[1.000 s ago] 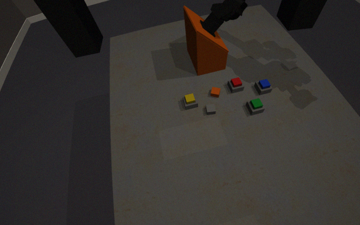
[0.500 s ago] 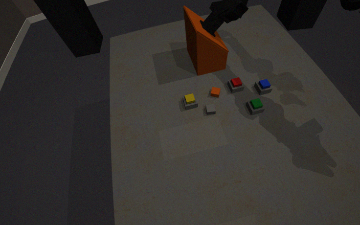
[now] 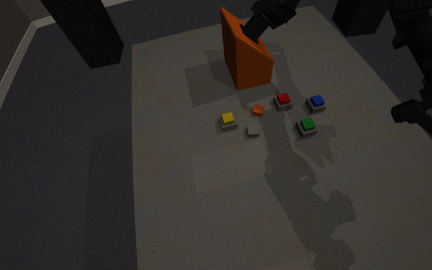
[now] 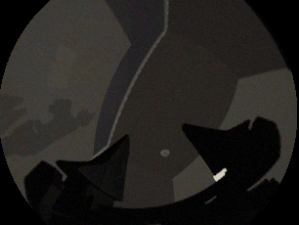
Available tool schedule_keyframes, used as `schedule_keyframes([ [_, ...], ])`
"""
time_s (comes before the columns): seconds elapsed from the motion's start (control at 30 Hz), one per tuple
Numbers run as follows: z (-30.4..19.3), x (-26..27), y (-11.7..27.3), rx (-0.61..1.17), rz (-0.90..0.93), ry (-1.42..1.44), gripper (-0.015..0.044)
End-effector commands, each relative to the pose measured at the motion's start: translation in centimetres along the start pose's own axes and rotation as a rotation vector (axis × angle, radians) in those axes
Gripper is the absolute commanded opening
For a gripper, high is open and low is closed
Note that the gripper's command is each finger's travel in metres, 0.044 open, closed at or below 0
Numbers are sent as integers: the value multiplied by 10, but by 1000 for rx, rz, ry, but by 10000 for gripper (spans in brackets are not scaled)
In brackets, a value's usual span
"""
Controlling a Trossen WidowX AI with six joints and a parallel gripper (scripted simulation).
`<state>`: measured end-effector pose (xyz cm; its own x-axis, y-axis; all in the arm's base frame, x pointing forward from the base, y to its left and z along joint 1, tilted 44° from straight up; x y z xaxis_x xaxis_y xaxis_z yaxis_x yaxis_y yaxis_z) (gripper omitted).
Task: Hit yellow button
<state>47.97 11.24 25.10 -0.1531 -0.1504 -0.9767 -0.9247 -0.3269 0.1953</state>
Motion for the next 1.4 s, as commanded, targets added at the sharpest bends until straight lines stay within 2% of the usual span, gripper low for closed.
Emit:
schedule_keyframes([
  [0.0, -29, 67, -5, 19, 210, -118, 400],
  [0.17, -59, 137, 5, 54, 432, -276, 400],
  [0.37, -86, 219, 36, 109, 697, -518, 400],
  [0.57, -98, 295, 88, 180, 969, -838, 400],
  [0.77, -90, 356, 159, 266, 1252, -1273, 400],
  [0.9, -71, 380, 213, 324, 1447, -1656, 400],
  [0.97, -64, 383, 227, 338, 1501, -1778, 400],
  [1.37, -62, 383, 231, 342, 1517, -1815, 400],
])
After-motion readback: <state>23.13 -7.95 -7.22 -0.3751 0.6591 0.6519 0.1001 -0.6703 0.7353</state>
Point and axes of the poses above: the point midway between the two fingers, 35 mm back from their tips, its own y axis back along the fingers, its own x axis across the jaws, z = x × y, the point moved 2 cm from there along y, back along the fingers, and after that the axes turned 14 degrees about y, right-handed, at the moved point
